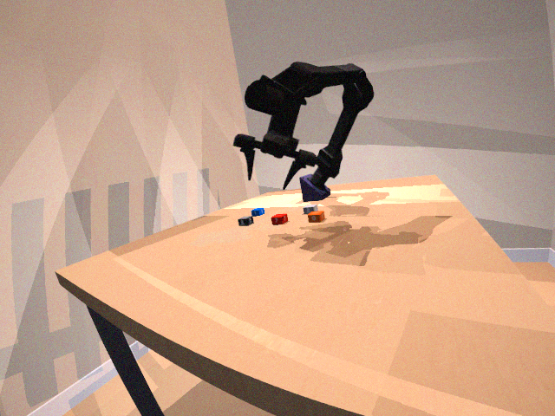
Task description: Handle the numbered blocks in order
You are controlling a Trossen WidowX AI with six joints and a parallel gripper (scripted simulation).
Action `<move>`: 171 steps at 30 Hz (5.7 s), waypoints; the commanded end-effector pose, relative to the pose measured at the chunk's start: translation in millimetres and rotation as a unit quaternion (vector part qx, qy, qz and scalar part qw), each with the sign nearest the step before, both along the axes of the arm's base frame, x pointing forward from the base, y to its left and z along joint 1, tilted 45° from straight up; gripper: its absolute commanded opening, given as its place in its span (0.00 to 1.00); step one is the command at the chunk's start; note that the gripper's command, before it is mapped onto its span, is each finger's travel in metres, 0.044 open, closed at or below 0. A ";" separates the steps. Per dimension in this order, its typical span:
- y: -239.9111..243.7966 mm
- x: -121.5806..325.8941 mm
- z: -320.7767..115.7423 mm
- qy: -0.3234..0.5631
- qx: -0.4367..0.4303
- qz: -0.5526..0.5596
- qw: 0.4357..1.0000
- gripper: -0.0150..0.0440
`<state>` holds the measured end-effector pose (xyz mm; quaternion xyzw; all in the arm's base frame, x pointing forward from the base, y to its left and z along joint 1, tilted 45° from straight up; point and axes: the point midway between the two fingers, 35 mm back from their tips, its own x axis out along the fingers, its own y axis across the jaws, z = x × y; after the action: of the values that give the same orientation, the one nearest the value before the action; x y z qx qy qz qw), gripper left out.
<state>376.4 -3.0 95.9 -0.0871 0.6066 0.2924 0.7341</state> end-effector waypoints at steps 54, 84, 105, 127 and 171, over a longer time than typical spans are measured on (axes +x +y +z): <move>-15.3 -143.0 17.4 0.183 0.219 -0.180 0.942 0.93; 38.6 -60.9 67.2 0.181 0.221 -0.179 0.942 0.93; -24.8 -39.0 5.8 0.181 0.216 -0.182 0.942 0.93; -42.0 -35.6 -12.1 0.179 0.218 -0.179 0.942 0.93; -16.9 -33.8 17.9 0.178 0.213 -0.182 0.943 0.93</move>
<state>349.3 -50.4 84.5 0.2388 0.6577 0.2836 0.6558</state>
